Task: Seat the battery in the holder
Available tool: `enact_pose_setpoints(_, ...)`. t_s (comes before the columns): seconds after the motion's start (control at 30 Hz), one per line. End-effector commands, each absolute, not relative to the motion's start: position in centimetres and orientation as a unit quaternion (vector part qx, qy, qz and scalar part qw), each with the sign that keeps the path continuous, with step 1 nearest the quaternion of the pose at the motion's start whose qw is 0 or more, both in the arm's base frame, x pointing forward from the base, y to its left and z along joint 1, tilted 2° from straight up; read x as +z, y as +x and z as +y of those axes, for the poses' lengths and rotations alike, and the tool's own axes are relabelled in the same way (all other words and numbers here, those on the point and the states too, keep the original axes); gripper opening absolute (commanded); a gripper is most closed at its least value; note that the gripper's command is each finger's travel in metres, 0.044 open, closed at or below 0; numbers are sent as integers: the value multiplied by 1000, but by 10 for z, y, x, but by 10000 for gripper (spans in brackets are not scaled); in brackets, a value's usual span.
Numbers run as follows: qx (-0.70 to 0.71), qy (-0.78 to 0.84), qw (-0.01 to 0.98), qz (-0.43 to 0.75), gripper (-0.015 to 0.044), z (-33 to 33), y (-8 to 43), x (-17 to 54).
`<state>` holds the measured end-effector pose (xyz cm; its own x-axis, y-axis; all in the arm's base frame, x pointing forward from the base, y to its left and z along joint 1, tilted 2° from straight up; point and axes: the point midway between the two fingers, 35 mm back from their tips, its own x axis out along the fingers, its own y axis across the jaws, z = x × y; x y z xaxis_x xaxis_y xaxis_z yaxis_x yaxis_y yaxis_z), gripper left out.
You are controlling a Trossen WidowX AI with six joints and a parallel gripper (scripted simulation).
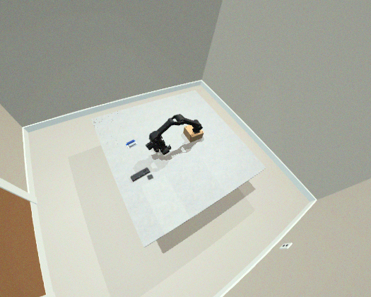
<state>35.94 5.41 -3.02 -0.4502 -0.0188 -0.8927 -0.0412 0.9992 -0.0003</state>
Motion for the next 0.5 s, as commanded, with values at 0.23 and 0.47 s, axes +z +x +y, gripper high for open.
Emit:
enact_pose_setpoints(0.23,9,-18,553,833,84,54,364,-34)
enact_pose_setpoints(0.47,9,-18,565,825,84,54,364,-35)
